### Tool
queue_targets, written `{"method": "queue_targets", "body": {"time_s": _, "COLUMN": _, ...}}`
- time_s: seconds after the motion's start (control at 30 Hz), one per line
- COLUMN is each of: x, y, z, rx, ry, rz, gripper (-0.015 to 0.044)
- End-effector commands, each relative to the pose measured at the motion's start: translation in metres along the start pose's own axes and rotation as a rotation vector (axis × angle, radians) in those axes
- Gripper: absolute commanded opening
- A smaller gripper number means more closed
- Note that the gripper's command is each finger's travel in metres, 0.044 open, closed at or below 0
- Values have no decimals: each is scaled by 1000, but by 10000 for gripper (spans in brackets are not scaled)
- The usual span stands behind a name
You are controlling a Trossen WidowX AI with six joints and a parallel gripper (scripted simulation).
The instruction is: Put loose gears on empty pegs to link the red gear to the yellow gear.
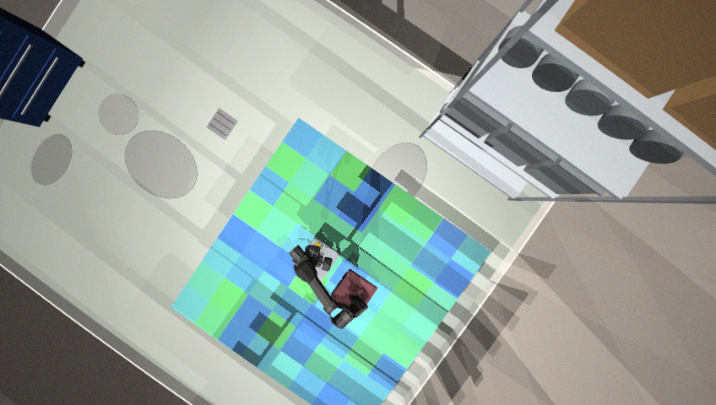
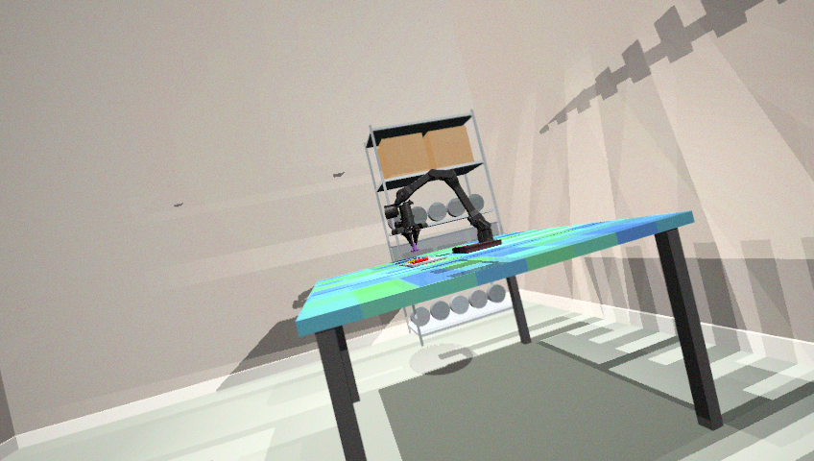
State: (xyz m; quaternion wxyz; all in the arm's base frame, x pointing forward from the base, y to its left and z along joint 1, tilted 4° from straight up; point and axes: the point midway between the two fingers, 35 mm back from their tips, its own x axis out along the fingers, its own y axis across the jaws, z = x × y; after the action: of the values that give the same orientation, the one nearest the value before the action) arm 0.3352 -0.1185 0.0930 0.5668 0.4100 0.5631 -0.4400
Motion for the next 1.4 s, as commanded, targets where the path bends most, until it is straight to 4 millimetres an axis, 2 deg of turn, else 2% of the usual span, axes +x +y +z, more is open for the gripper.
{"method": "queue_targets", "body": {"time_s": 0.0, "x": 0, "y": -1, "z": 0, "rx": -5, "ry": -3, "rz": -4, "gripper": 0}}
{"method": "queue_targets", "body": {"time_s": 0.37, "x": 0, "y": 0, "z": 0, "rx": -13, "ry": -3, "rz": -4, "gripper": 0}}
{"method": "queue_targets", "body": {"time_s": 0.7, "x": 12, "y": -1, "z": 0, "rx": -195, "ry": -2, "rz": -4, "gripper": 0}}
{"method": "queue_targets", "body": {"time_s": 0.87, "x": 20, "y": -1, "z": 1, "rx": -228, "ry": -2, "rz": -4, "gripper": 0}}
{"method": "queue_targets", "body": {"time_s": 1.1, "x": 28, "y": -1, "z": 1, "rx": -157, "ry": -3, "rz": -4, "gripper": 0}}
{"method": "queue_targets", "body": {"time_s": 1.37, "x": 41, "y": -1, "z": 0, "rx": 51, "ry": -3, "rz": -4, "gripper": 0}}
